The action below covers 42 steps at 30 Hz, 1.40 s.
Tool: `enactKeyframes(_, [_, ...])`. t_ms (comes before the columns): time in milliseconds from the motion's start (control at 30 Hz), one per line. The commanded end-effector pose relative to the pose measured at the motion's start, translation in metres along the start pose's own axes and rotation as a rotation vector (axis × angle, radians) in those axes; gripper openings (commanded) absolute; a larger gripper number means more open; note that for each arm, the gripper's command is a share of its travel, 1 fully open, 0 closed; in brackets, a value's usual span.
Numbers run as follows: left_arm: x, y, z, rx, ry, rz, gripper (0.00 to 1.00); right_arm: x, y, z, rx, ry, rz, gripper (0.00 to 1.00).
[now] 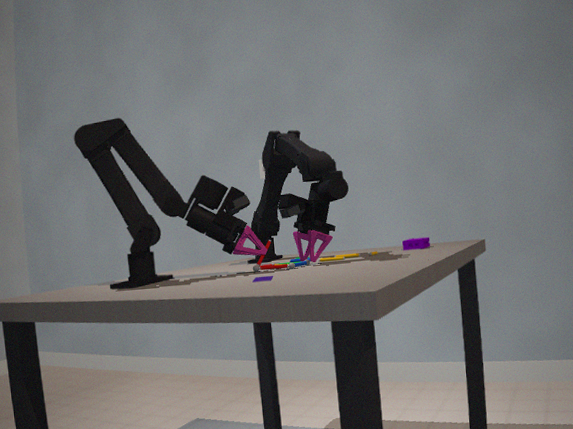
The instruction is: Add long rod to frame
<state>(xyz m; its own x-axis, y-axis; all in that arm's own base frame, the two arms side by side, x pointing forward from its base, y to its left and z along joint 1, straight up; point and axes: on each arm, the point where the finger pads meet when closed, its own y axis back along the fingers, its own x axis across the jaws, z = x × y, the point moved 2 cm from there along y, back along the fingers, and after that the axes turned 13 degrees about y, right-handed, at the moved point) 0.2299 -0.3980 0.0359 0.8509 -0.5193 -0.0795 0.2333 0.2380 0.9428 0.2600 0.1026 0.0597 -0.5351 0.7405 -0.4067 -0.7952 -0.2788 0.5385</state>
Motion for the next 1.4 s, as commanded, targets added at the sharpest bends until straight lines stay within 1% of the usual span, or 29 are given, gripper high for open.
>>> enactKeyframes(0, [-0.0008, -0.0055, 0.0064, -0.013, -0.008, 0.006, 0.44, -0.0049, -0.0003, 0.0089, -0.035, -0.003, -0.017, 0.0])
enactKeyframes(100, [0.0022, 0.0002, 0.0099, -0.021, -0.015, 0.022, 0.44, -0.0049, -0.0003, 0.0089, -0.035, -0.003, -0.017, 0.0])
enactKeyframes(333, [-0.0003, 0.0026, 0.0064, -0.023, -0.012, 0.014, 0.44, -0.0049, -0.0003, 0.0089, -0.035, -0.003, -0.017, 0.0])
enactKeyframes(367, [0.0053, 0.0012, 0.0022, -0.025, -0.013, 0.021, 0.36, -0.0049, -0.0003, 0.0089, -0.035, -0.003, -0.017, 0.0])
enactKeyframes(500, [0.0025, 0.0003, 0.0029, -0.016, -0.01, 0.013, 0.36, -0.0049, -0.0003, 0.0089, -0.035, -0.003, -0.017, 0.0])
enactKeyframes(533, [0.0025, 0.0003, 0.0029, -0.016, -0.01, 0.013, 0.32, -0.0049, -0.0003, 0.0089, -0.035, -0.003, -0.017, 0.0])
enactKeyframes(600, [0.0025, 0.0003, 0.0029, -0.016, -0.01, 0.013, 0.32, -0.0049, -0.0003, 0.0089, -0.035, -0.003, -0.017, 0.0])
enactKeyframes(633, [0.0025, 0.0003, 0.0029, -0.016, -0.01, 0.013, 0.28, -0.0049, -0.0003, 0.0089, -0.035, -0.003, -0.017, 0.0])
enactKeyframes(700, [0.0025, 0.0003, 0.0029, -0.016, -0.01, 0.013, 0.28, -0.0049, -0.0003, 0.0089, -0.035, -0.003, -0.017, 0.0])
enactKeyframes(733, [0.0025, 0.0003, 0.0029, -0.016, -0.01, 0.013, 0.23, -0.0049, -0.0003, 0.0089, -0.035, -0.003, -0.017, 0.0])
enactKeyframes(800, [0.0025, 0.0003, 0.0029, -0.016, -0.01, 0.013, 0.23, -0.0049, -0.0003, 0.0089, -0.035, -0.003, -0.017, 0.0])
enactKeyframes(833, [0.0025, 0.0003, 0.0029, -0.016, -0.01, 0.013, 0.19, -0.0049, -0.0003, 0.0089, -0.035, -0.003, -0.017, 0.0])
enactKeyframes(900, [0.0025, 0.0003, 0.0029, -0.016, -0.01, 0.013, 0.19, -0.0049, -0.0003, 0.0089, -0.035, -0.003, -0.017, 0.0])
enactKeyframes(933, [0.0025, 0.0003, 0.0029, -0.016, -0.01, 0.013, 0.15, -0.0049, -0.0003, 0.0089, -0.035, -0.003, -0.017, 0.0])
enactKeyframes(1067, [0.0025, 0.0003, 0.0029, -0.016, -0.01, 0.013, 0.15, -0.0049, -0.0003, 0.0089, -0.035, -0.003, -0.017, 0.0])
enactKeyframes(1367, [0.0025, 0.0003, 0.0029, -0.016, -0.01, 0.013, 0.02, -0.0049, -0.0003, 0.0089, -0.035, -0.003, -0.017, 0.0])
